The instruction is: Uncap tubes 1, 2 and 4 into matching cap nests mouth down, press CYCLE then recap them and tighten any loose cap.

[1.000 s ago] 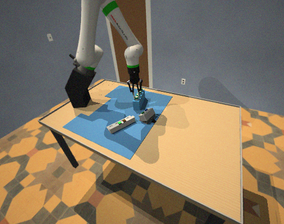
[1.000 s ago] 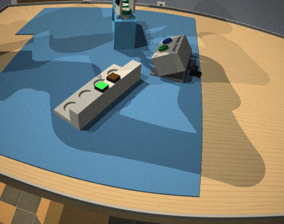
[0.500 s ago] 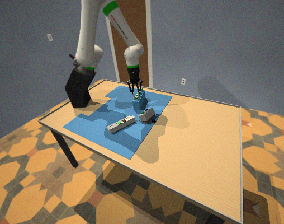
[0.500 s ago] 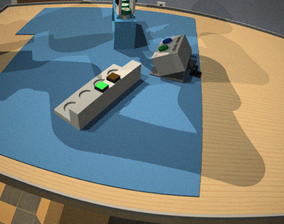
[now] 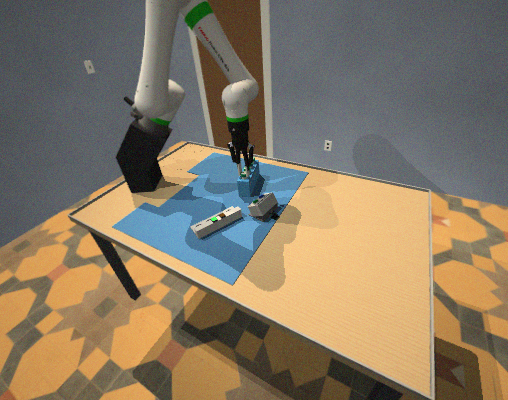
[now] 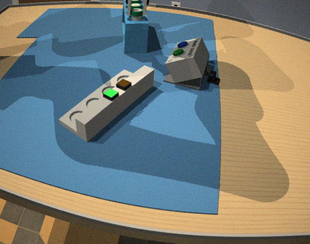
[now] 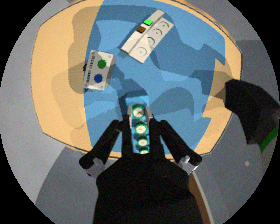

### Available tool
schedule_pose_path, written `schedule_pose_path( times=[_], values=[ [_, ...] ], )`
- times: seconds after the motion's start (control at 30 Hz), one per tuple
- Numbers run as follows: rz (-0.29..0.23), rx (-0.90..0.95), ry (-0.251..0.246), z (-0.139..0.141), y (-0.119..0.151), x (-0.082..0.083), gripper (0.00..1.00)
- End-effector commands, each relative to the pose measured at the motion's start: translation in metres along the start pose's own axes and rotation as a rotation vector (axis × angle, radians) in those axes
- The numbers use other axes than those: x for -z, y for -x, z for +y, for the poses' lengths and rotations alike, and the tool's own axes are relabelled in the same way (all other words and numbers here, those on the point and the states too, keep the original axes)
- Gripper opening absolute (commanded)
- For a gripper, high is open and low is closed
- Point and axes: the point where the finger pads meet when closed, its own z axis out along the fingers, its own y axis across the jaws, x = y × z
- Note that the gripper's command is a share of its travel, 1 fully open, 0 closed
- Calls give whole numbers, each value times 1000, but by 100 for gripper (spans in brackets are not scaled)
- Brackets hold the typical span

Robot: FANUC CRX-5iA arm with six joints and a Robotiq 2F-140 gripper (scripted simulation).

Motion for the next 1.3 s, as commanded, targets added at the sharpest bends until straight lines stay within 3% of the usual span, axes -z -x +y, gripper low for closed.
schedule_pose_path(
  times=[0.0, 0.3, 0.33, 0.73, 1.13, 1.27],
  values=[
    [22, -153, -4, 0, 0, 0, 0],
    [22, -239, -5, 0, 0, -1, 0],
    [22, -239, -5, 0, 0, -1, 35],
    [22, -239, -5, 0, 0, -1, 35],
    [22, 241, 1, 0, 0, 0, 35],
    [22, 321, 2, 0, 0, 0, 35]
  ],
)
